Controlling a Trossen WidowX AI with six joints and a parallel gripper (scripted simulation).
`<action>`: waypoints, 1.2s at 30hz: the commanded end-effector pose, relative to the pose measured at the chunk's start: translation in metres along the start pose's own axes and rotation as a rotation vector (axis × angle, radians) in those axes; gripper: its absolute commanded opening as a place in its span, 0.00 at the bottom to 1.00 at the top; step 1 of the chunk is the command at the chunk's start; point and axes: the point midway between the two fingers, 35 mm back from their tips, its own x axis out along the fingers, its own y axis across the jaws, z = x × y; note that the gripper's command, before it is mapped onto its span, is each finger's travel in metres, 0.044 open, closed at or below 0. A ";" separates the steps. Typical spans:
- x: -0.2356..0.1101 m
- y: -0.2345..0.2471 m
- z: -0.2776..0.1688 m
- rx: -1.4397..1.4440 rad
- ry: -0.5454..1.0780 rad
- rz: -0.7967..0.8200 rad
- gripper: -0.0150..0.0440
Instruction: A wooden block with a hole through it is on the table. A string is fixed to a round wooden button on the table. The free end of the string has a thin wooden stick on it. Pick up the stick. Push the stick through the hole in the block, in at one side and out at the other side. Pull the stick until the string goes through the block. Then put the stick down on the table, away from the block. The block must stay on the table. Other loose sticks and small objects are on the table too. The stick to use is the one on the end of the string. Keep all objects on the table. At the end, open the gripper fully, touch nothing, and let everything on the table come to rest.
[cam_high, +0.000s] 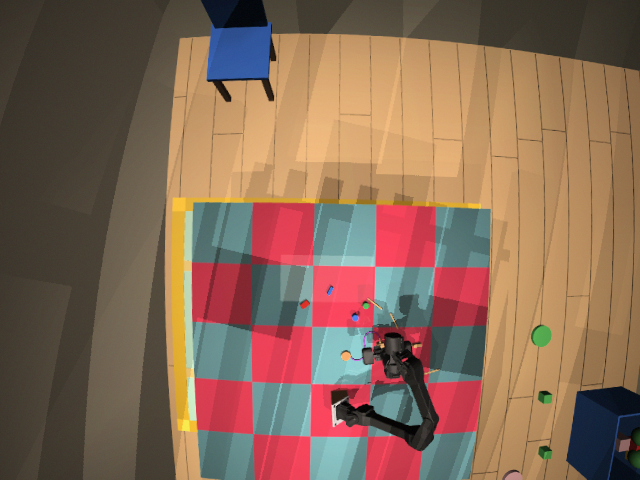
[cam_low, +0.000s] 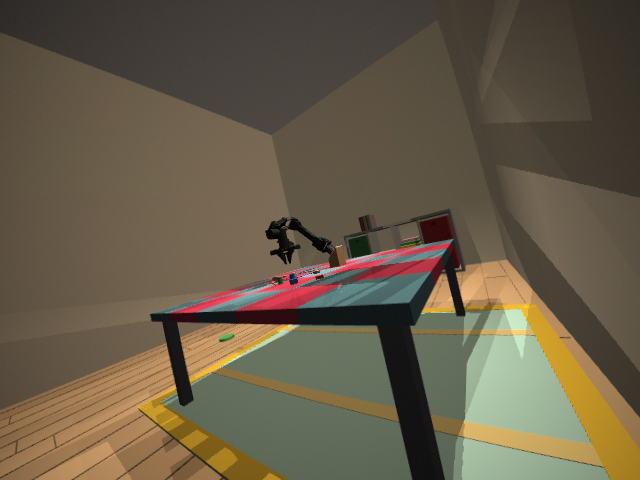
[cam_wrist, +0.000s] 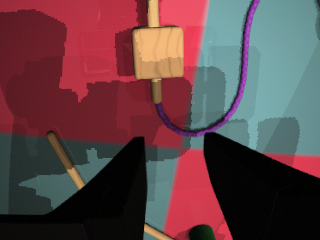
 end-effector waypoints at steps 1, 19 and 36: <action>-0.006 0.002 0.001 0.006 0.003 0.006 0.46; 0.000 0.001 0.027 -1.474 -0.001 -0.006 0.46; 0.000 0.002 0.043 -2.271 -0.003 -0.005 0.46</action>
